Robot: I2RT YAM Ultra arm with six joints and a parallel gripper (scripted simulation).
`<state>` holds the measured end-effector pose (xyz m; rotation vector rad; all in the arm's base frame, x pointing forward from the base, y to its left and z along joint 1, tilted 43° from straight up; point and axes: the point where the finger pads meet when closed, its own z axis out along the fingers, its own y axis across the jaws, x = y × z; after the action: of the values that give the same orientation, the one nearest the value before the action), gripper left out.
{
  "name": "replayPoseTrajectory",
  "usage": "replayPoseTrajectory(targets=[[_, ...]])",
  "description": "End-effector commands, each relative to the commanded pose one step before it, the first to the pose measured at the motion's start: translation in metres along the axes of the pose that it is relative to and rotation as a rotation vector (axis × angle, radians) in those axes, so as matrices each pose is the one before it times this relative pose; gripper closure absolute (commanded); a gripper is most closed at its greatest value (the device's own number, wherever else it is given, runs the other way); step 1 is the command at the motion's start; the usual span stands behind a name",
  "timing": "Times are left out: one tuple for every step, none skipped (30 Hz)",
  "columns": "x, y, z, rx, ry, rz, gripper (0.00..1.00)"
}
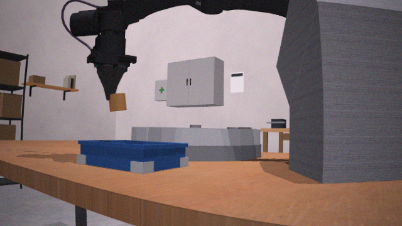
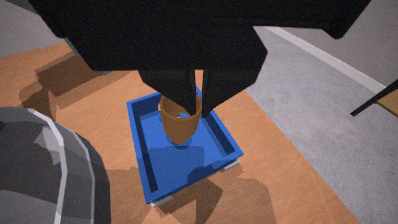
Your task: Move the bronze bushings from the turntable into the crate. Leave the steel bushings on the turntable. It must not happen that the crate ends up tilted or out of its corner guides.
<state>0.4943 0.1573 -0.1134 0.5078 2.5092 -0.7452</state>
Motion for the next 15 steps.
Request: replayPoseTrajectory(targets=[[-0.01768, 0.01406, -0.03492, -0.05780, -0.06143, 0.01063, 1.00], [0.00003, 0.00064, 0.00092, -0.00215, -0.00164, 0.00253, 1.00], [0.00182, -0.00082, 0.00224, 0.00331, 0.00234, -0.00376, 1.00], [0.00335, -0.00170, 0.00385, 0.00665, 0.00478, -0.00759, 1.00], [0.00436, -0.00221, 0.00530, 0.00858, 0.00627, -0.00984, 1.00], [0.00110, -0.00067, 0.00439, 0.00234, 0.00161, -0.00259, 1.00], [0.00000, 0.00000, 0.00000, 0.00000, 0.00000, 0.00000, 1.00], [0.00000, 0.00000, 0.00000, 0.00000, 0.00000, 0.00000, 1.00], [0.00770, -0.00052, 0.01560, 0.01503, 0.01129, -0.00888, 1.00], [0.00231, -0.00586, 0.01367, 0.01612, 0.01243, -0.00010, 1.00], [0.00063, -0.00044, 0.00611, 0.00125, 0.00112, -0.00146, 1.00], [-0.00004, -0.00013, 0.00604, 0.00004, 0.00016, -0.00002, 1.00], [-0.00040, 0.00004, 0.00594, -0.00059, -0.00035, 0.00073, 1.00], [-0.00739, 0.00308, 0.00214, -0.01248, -0.01076, 0.01536, 1.00], [-0.00491, 0.00194, 0.00295, -0.00804, -0.00726, 0.01010, 1.00]])
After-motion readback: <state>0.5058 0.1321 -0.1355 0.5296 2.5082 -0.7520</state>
